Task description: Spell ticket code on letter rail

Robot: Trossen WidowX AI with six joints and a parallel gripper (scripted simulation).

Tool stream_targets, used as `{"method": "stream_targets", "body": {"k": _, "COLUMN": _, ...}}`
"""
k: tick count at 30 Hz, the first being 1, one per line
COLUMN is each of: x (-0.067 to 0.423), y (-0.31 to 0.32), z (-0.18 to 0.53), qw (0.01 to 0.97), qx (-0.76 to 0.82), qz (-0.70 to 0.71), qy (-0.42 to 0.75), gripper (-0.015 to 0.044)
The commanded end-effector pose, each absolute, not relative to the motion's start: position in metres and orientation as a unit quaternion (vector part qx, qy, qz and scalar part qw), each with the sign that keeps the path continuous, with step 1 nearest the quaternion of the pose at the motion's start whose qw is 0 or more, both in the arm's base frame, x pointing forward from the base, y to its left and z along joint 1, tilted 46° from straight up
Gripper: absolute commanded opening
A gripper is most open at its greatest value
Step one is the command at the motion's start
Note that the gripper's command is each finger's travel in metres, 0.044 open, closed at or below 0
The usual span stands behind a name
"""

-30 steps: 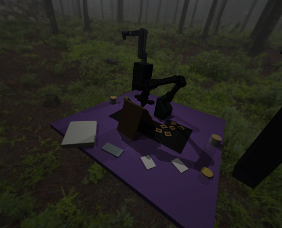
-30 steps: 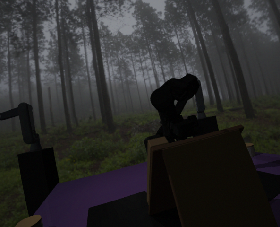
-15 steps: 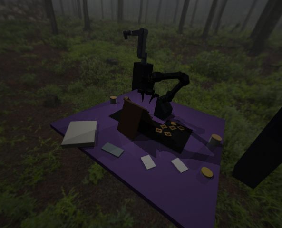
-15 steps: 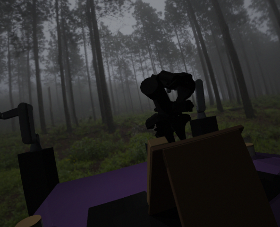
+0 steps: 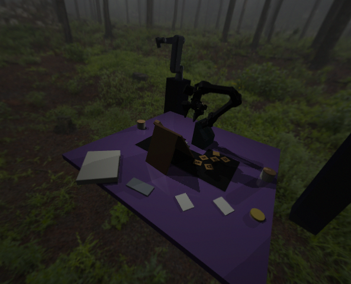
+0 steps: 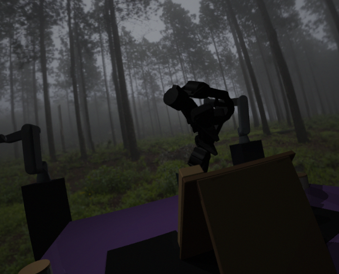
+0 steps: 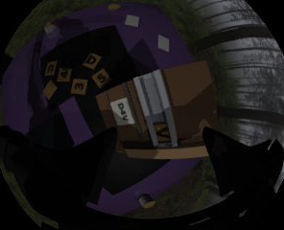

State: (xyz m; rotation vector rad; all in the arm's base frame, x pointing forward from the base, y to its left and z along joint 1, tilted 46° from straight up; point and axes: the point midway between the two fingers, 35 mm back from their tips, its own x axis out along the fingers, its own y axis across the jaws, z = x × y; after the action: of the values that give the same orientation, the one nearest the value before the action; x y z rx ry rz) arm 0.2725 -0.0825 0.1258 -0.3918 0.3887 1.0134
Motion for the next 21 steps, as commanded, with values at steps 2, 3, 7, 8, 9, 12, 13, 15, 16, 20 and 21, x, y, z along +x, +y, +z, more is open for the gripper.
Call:
{"method": "stream_targets", "body": {"k": 2, "x": 0.255, "y": -0.087, "z": 0.152, "qw": 0.827, "qx": -0.312, "qz": 0.460, "qy": 0.085, "gripper": 0.0440}}
{"method": "stream_targets", "body": {"k": 3, "x": 0.255, "y": -0.087, "z": 0.152, "qw": 0.827, "qx": -0.312, "qz": 0.460, "qy": 0.085, "gripper": 0.0440}}
{"method": "stream_targets", "body": {"k": 7, "x": 0.255, "y": -0.087, "z": 0.152, "qw": 0.827, "qx": -0.312, "qz": 0.460, "qy": 0.085, "gripper": 0.0440}}
{"method": "stream_targets", "body": {"k": 8, "x": 0.255, "y": -0.087, "z": 0.152, "qw": 0.827, "qx": -0.312, "qz": 0.460, "qy": 0.085, "gripper": 0.0440}}
{"method": "stream_targets", "body": {"k": 9, "x": 0.255, "y": -0.087, "z": 0.152, "qw": 0.827, "qx": -0.312, "qz": 0.460, "qy": 0.085, "gripper": 0.0440}}
{"method": "stream_targets", "body": {"k": 12, "x": 0.255, "y": -0.087, "z": 0.152, "qw": 0.827, "qx": -0.312, "qz": 0.460, "qy": 0.085, "gripper": 0.0440}}
{"method": "stream_targets", "body": {"k": 13, "x": 0.255, "y": -0.087, "z": 0.152, "qw": 0.827, "qx": -0.312, "qz": 0.460, "qy": 0.085, "gripper": 0.0440}}
{"method": "stream_targets", "body": {"k": 15, "x": 0.255, "y": -0.087, "z": 0.152, "qw": 0.827, "qx": -0.312, "qz": 0.460, "qy": 0.085, "gripper": 0.0440}}
{"method": "stream_targets", "body": {"k": 16, "x": 0.255, "y": -0.087, "z": 0.152, "qw": 0.827, "qx": -0.312, "qz": 0.460, "qy": 0.085, "gripper": 0.0440}}
{"method": "stream_targets", "body": {"k": 20, "x": 0.259, "y": -0.055, "z": 0.146, "qw": 0.792, "qx": -0.335, "qz": 0.504, "qy": 0.083, "gripper": 0.0340}}
{"method": "stream_targets", "body": {"k": 21, "x": 0.259, "y": -0.043, "z": 0.144, "qw": 0.777, "qx": -0.345, "qz": 0.520, "qy": 0.081, "gripper": 0.0340}}
